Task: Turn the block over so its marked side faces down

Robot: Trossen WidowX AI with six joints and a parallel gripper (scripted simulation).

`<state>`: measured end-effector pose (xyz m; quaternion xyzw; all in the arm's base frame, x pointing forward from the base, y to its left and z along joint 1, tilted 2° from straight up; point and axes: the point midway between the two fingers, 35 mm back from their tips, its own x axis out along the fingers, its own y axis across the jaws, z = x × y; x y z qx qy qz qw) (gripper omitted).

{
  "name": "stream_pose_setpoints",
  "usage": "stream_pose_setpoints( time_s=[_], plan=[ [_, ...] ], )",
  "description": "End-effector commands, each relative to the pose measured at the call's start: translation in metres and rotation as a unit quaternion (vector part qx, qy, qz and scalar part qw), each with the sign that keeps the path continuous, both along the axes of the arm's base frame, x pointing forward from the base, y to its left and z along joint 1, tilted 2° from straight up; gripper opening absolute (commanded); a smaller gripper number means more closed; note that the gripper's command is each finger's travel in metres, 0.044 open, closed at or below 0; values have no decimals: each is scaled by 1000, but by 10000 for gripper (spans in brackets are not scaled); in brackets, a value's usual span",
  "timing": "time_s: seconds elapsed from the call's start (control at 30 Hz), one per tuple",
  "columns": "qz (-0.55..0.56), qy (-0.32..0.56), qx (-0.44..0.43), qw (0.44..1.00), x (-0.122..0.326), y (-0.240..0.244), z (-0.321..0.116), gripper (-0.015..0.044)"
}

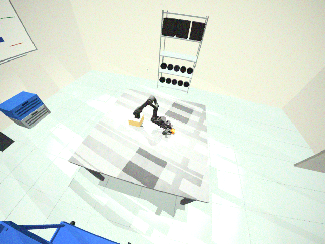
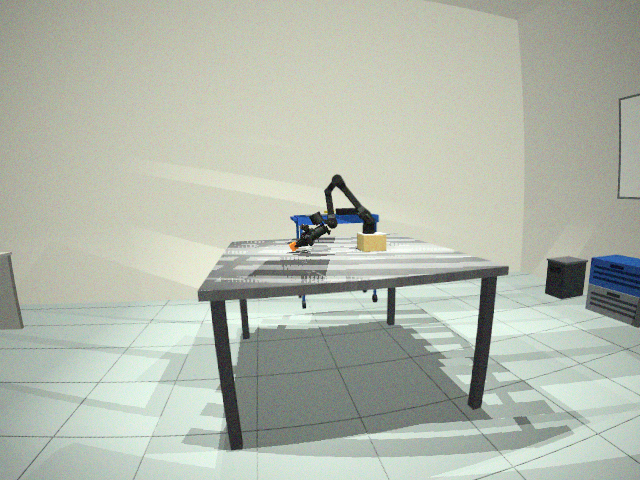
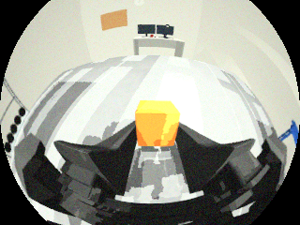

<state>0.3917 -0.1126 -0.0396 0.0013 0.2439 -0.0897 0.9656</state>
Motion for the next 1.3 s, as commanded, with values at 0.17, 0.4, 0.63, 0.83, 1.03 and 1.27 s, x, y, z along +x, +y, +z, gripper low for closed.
stream_pose_setpoints(
  time_s=[0.17, 0.4, 0.63, 0.83, 1.03, 1.27],
  plan=[
    [1, -3, 2, 1000, 0, 0, 1, 105],
    [1, -3, 2, 1000, 0, 0, 1, 289],
    [1, -3, 2, 1000, 0, 0, 1, 440],
    [1, -3, 2, 1000, 0, 0, 1, 440],
    [1, -3, 2, 1000, 0, 0, 1, 440],
    [1, -3, 2, 1000, 0, 0, 1, 440]
  ],
)
